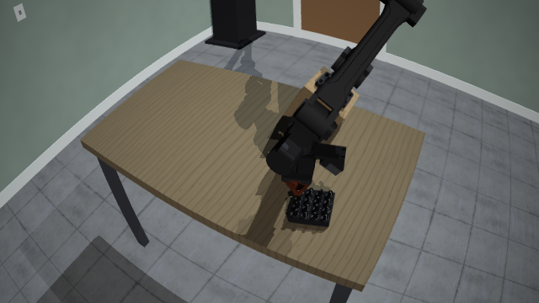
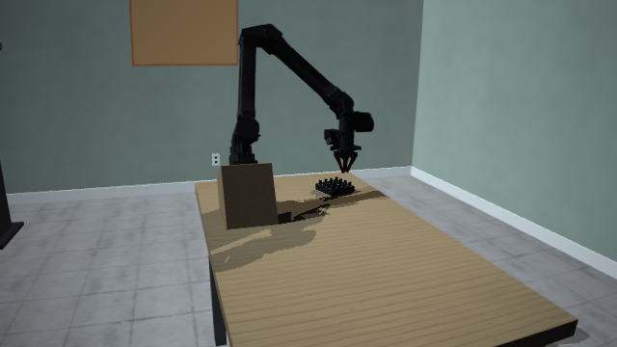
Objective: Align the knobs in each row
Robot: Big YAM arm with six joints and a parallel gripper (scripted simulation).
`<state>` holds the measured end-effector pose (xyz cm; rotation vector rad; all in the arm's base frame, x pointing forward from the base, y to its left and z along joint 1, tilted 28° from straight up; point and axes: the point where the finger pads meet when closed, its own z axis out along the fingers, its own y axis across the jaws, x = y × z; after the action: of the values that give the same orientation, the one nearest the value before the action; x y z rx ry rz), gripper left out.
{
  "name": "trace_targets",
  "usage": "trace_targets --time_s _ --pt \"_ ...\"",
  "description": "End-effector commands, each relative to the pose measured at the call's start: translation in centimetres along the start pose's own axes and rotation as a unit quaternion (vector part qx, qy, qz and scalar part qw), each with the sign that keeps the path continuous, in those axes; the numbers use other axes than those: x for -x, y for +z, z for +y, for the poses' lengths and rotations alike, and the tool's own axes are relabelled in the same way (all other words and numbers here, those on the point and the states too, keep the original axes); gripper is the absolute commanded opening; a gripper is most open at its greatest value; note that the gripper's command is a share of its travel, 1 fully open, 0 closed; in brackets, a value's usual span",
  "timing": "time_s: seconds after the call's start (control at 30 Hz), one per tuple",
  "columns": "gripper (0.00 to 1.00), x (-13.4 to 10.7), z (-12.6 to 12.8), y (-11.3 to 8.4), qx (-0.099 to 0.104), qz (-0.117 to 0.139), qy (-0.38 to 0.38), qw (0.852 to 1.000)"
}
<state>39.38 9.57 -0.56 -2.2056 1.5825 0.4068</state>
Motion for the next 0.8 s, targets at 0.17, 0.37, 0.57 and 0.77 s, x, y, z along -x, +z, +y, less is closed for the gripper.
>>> trace_targets --time_s 0.17,0.37,0.57,0.77 --pt "0.18 0.2 0.0 1.3 0.002 -0.002 0.003 1.0" --pt "0.18 0.1 0.0 2.2 0.002 -0.002 0.003 1.0" --pt "0.18 0.1 -0.1 2.8 0.003 -0.002 0.003 1.0" --pt "0.18 0.1 -0.1 3.4 0.003 -0.002 0.003 1.0"
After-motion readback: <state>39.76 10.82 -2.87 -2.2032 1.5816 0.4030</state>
